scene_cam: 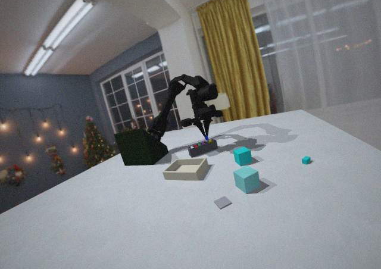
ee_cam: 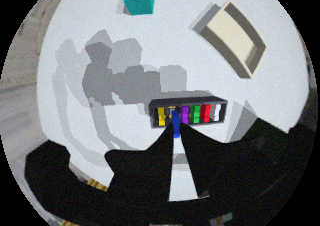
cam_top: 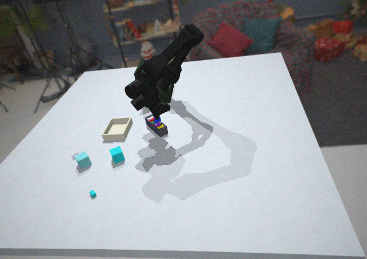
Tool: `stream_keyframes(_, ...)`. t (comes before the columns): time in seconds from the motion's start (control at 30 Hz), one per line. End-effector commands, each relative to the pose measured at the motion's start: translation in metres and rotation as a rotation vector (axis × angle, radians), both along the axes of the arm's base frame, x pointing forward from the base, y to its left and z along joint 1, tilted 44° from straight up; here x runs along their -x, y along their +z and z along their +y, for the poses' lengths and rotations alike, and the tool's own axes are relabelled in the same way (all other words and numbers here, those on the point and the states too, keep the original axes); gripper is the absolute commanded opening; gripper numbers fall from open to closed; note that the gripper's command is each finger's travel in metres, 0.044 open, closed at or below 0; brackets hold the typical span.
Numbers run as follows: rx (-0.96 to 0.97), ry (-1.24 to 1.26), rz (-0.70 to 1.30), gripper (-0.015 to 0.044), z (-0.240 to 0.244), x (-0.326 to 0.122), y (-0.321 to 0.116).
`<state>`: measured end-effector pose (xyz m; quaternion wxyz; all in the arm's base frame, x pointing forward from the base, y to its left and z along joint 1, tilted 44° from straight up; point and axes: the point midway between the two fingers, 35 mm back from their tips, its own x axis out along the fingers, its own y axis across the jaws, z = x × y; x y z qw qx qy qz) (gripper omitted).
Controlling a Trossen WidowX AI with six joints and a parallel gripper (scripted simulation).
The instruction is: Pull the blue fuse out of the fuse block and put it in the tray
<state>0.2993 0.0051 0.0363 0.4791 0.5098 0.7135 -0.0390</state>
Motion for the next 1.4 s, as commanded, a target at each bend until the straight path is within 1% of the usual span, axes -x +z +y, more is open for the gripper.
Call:
stream_keyframes(0.0,0.003,0.003,-0.001,0.0000,-0.002,0.000,0.002)
stream_keyframes(0.63,0.004,0.003,0.000,0.0000,-0.019,0.000,0.018)
stream_keyframes(1.0,0.021,-0.002,-0.001,0.0000,-0.070,-0.007,-0.022)
stream_keyframes(1.37,0.025,-0.001,-0.001,0.0000,-0.123,0.001,-0.069)
